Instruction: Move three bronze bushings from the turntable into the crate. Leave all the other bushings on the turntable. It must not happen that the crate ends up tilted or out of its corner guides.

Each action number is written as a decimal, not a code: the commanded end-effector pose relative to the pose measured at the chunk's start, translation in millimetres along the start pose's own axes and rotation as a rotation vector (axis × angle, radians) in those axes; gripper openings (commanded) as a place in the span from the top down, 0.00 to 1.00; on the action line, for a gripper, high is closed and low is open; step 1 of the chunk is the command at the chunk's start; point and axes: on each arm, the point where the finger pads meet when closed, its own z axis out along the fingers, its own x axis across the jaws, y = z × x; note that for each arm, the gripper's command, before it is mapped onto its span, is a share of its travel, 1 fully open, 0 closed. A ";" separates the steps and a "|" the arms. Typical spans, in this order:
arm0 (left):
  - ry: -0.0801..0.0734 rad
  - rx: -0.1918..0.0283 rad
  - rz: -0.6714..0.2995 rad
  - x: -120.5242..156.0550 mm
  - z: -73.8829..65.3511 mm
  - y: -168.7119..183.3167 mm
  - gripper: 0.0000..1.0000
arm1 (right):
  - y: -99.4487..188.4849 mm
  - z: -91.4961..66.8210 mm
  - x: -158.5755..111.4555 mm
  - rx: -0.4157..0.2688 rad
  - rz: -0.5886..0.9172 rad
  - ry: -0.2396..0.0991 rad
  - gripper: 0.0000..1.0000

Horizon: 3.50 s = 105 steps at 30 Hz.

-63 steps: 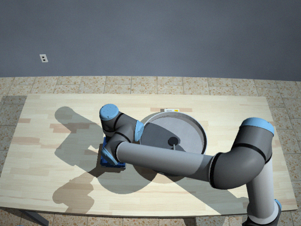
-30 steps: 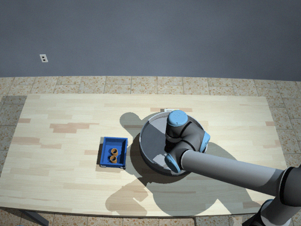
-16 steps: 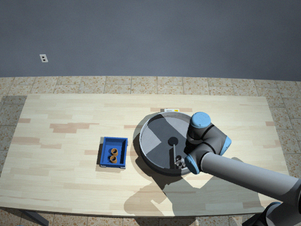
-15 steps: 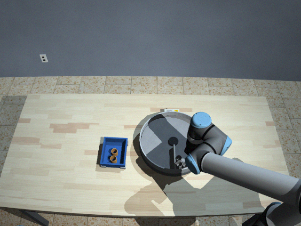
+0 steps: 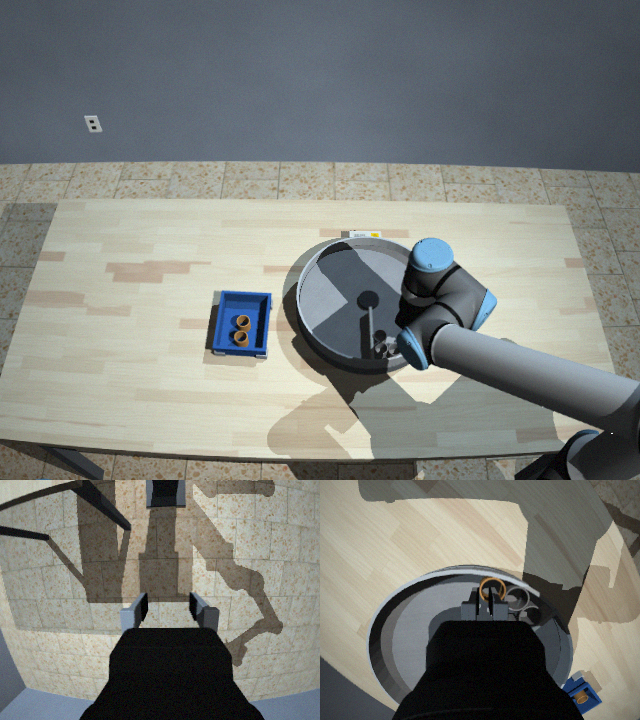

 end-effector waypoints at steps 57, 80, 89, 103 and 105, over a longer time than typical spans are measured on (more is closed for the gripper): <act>0.000 -0.002 0.000 -0.1 -0.8 0.6 0.00 | 1.0 -0.7 -2.1 -0.002 0.000 0.000 0.64; 0.000 -0.002 0.000 -0.1 -0.8 0.6 0.00 | 0.7 21.8 -2.2 -0.002 0.000 0.000 0.64; 0.000 -0.002 0.000 -0.1 -0.8 0.6 0.00 | 0.7 21.8 -2.2 -0.002 0.000 0.000 0.64; 0.000 -0.002 0.000 -0.1 -0.8 0.6 0.00 | 0.7 21.8 -2.2 -0.002 0.000 0.000 0.64; 0.000 -0.002 0.000 -0.1 -0.8 0.6 0.00 | 0.7 21.8 -2.2 -0.002 0.000 0.000 0.64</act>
